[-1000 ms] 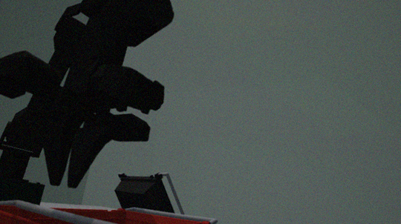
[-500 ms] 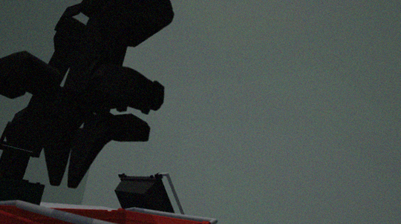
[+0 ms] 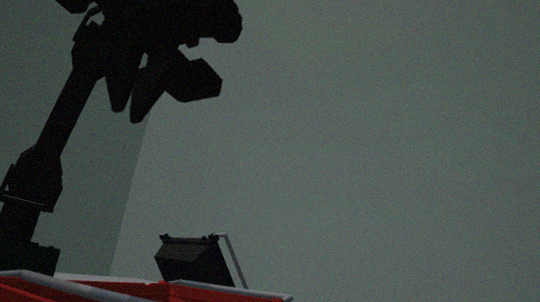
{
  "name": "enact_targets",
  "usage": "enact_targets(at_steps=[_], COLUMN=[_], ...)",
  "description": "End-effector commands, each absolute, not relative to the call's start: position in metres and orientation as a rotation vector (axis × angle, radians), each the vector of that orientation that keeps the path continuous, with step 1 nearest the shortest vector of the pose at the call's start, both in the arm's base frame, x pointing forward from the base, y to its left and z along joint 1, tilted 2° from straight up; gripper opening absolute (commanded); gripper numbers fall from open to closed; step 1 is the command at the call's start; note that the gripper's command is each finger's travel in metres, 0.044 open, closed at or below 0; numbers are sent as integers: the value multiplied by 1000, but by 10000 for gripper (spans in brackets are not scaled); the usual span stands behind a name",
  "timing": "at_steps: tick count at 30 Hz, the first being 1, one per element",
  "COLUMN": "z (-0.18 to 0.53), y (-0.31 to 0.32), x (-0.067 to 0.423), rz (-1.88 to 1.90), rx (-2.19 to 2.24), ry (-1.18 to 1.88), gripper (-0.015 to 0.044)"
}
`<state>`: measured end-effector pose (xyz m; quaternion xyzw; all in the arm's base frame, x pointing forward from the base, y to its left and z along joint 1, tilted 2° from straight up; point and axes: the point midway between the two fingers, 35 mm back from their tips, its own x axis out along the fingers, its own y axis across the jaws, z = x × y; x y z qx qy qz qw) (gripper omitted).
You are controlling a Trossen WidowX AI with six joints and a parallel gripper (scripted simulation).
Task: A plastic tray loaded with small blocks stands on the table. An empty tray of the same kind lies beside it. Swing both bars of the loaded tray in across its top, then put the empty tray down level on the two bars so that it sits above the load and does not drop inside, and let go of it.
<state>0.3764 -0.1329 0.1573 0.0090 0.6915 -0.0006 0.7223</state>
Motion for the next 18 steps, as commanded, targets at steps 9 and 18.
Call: enact_targets(at_steps=[9,18], z=[111,58], y=[-20,107], x=[399,375], rz=[12,23], rx=[29,35], ry=[1535,1550], gripper=[82,82])
